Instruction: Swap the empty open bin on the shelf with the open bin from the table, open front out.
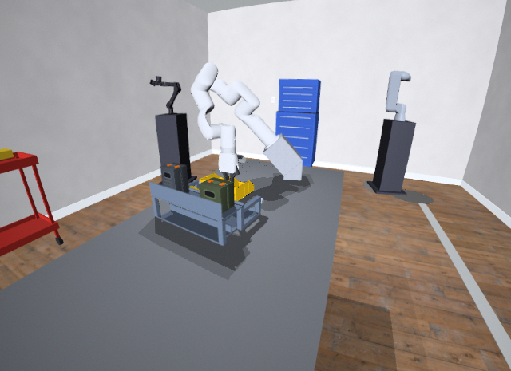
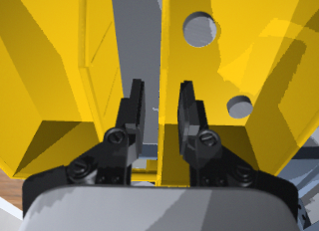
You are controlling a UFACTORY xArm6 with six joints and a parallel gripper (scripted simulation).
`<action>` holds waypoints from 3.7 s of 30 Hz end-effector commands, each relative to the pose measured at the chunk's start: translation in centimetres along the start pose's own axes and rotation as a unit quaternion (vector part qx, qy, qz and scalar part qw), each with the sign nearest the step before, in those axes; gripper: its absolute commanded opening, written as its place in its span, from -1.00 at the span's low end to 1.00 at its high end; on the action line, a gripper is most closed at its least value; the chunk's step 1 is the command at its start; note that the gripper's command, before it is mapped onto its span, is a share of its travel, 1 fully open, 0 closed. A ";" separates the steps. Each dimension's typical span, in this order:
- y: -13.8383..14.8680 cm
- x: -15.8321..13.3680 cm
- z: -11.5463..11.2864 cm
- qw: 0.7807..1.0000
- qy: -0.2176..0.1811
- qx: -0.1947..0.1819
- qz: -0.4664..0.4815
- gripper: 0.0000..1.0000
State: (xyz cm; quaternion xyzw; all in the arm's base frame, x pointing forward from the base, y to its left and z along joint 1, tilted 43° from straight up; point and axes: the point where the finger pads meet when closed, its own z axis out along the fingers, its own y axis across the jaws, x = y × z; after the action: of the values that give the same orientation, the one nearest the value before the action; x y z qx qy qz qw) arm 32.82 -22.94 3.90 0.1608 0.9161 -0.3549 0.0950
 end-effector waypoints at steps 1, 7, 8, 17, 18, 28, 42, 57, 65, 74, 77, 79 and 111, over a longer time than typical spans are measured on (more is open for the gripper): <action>0.0 -0.1 0.2 1.000 -0.001 0.000 0.000 -0.49; 0.0 -0.1 0.5 1.000 -0.001 0.000 0.000 -0.49; 0.0 -0.1 0.5 1.000 -0.001 0.000 0.000 -0.49; 0.0 -0.1 0.6 1.000 -0.001 0.000 0.000 -0.49; 0.0 -0.1 0.6 1.000 -0.001 0.000 0.000 -0.49; 0.0 -0.1 0.6 1.000 -0.001 0.000 0.000 -1.00; 0.0 -0.1 0.6 1.000 -0.001 0.000 0.000 -1.00; 0.0 -0.1 0.6 1.000 -0.001 0.000 0.000 -1.00; 0.0 -0.1 -0.6 1.000 -0.001 0.000 0.000 -1.00; 0.0 -0.1 -2.5 1.000 -0.001 0.000 0.000 -1.00; 0.0 -0.1 -2.9 1.000 -0.001 0.000 0.000 -1.00; 0.0 -0.1 -3.0 1.000 -0.001 0.000 0.000 -1.00; 10.6 0.7 -2.7 1.000 -0.001 0.000 0.000 -1.00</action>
State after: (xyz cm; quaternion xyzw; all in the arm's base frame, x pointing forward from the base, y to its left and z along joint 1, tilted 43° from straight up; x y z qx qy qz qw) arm 34.82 -15.26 0.84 0.1591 0.9170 -0.3531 0.0949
